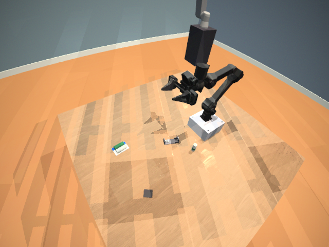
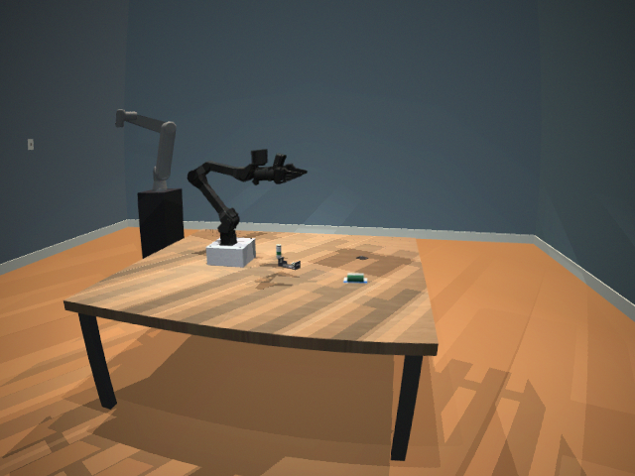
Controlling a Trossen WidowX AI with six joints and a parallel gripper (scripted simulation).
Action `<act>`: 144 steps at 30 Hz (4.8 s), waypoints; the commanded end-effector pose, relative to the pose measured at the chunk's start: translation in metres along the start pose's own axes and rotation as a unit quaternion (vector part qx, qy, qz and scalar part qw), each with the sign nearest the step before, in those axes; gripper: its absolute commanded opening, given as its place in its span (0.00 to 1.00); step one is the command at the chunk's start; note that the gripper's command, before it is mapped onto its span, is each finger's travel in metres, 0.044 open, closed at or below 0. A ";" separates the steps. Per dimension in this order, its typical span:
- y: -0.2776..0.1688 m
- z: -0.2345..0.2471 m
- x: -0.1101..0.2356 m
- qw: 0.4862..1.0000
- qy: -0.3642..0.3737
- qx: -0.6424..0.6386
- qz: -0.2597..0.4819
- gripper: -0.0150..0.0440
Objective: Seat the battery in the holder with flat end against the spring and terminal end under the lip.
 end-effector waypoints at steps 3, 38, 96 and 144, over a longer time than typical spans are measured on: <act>-0.008 0.009 -0.007 0.999 0.020 -0.032 0.034 0.80; -0.204 0.208 0.028 0.657 -0.115 -0.242 0.705 0.25; -0.226 0.161 0.075 0.654 -0.118 -0.242 0.707 0.25; -0.217 0.143 0.090 0.635 0.412 0.291 0.586 0.66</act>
Point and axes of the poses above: the point midway between the two fingers, 35 mm back from their tips, its own x axis back along the fingers, its own z axis across the jaws, y = z × x, the point moved 7 cm from there along x, back along the fingers, and after that the axes turned 13 degrees about x, right-handed, at the moved point
